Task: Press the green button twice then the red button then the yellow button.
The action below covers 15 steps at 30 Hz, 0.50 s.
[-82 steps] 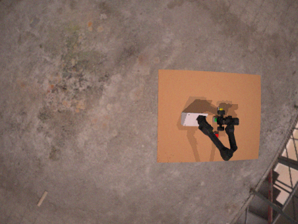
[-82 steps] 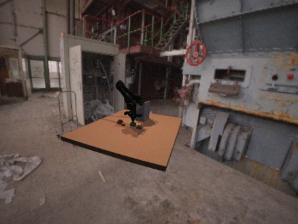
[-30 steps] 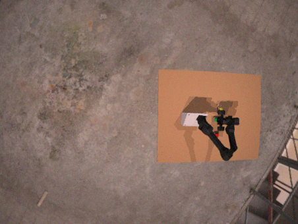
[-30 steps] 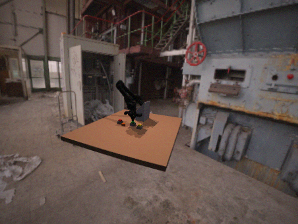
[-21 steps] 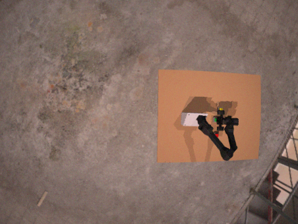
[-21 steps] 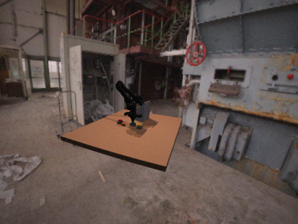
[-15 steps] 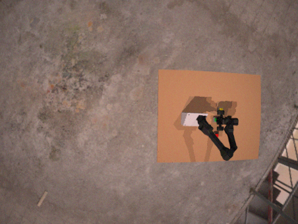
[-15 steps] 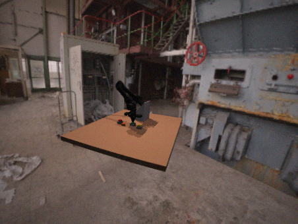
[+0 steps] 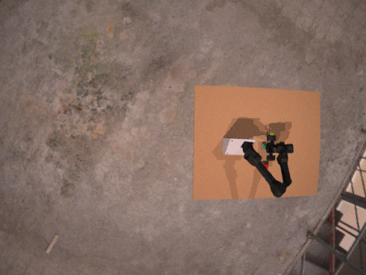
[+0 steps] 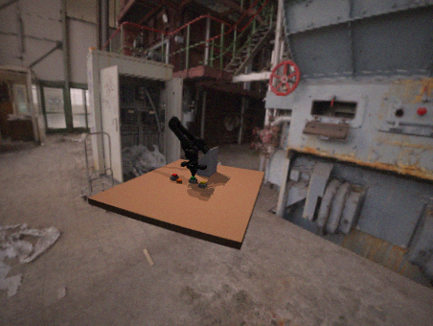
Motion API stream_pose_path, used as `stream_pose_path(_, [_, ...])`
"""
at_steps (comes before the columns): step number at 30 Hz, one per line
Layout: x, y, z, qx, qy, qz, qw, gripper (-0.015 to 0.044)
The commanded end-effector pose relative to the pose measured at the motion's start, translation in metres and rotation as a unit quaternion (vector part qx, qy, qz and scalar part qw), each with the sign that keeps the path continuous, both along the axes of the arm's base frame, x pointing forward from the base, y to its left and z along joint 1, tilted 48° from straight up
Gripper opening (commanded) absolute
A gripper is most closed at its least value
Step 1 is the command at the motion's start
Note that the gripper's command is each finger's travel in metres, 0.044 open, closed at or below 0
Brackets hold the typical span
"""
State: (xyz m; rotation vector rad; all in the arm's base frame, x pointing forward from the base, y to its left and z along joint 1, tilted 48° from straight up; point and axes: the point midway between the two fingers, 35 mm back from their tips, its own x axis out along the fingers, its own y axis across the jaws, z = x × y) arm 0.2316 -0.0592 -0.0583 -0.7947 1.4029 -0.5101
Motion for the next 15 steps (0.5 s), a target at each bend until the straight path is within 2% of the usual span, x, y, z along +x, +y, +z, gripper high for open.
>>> stream_pose_path(1, [-0.001,0.015,0.014,0.001,-0.005,0.001,1.000,0.0020])
stream_pose_path(6, [-0.001,0.021,0.019,0.002,-0.005,0.001,1.000,0.0020])
stream_pose_path(11, [-0.008,0.060,0.053,0.003,-0.005,0.001,1.000,0.0020])
stream_pose_path(15, [-0.009,0.061,0.055,0.002,-0.005,0.001,1.000,0.0020])
